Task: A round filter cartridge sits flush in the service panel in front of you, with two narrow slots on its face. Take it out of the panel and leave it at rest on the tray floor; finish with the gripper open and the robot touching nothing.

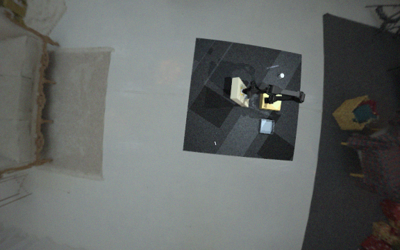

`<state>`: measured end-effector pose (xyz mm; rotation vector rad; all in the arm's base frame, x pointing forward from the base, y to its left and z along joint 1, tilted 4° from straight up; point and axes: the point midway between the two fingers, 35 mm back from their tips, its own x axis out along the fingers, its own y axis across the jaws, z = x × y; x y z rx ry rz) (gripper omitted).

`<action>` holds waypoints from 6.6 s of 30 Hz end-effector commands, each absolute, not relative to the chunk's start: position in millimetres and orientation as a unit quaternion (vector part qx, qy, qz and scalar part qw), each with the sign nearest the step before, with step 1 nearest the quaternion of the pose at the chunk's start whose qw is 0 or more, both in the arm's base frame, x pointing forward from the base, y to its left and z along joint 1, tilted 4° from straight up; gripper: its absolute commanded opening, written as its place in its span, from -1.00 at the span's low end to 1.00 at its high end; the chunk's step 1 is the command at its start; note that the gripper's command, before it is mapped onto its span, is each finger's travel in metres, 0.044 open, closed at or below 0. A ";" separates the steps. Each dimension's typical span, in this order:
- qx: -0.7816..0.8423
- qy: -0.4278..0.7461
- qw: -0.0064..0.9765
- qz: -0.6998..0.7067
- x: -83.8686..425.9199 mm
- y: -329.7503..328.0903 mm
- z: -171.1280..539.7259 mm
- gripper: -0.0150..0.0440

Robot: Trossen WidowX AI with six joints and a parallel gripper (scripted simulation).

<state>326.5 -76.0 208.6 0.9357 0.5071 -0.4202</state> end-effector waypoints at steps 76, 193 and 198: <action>0.444 0.250 0.836 -0.203 245.7 -58.8 179.3 -0.12; 0.072 0.499 0.861 -0.064 238.3 -53.4 191.6 0.54; 0.072 0.499 0.861 -0.064 238.5 -53.5 191.4 0.54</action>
